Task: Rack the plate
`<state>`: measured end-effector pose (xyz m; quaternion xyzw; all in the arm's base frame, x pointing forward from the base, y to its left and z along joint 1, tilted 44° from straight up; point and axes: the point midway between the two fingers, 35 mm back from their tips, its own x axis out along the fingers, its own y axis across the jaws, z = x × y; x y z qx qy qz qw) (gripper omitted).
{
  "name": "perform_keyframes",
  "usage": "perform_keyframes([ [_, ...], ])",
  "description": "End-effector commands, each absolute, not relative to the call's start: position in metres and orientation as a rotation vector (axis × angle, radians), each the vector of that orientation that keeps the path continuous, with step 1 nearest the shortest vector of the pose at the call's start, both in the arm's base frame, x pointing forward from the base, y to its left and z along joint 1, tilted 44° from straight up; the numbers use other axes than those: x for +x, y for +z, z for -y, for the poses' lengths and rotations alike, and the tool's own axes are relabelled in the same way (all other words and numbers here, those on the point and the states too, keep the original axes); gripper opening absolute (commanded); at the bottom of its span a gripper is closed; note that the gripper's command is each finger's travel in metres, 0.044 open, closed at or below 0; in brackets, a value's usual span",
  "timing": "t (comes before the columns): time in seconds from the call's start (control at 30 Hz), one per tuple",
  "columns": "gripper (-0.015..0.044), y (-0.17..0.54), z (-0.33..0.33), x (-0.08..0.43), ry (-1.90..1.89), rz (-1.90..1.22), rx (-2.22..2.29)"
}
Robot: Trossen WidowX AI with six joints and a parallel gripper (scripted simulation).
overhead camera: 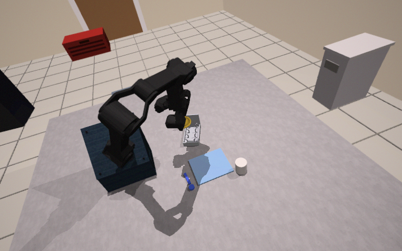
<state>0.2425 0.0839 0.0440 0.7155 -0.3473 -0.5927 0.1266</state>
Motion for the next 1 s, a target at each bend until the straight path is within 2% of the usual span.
perform_keyframes([
  [0.0, 0.0, 0.032, -0.075, 0.239, -1.824, 1.053, 2.071],
  [0.97, 0.0, -0.043, -0.042, 0.237, -2.636, 1.318, 2.181],
])
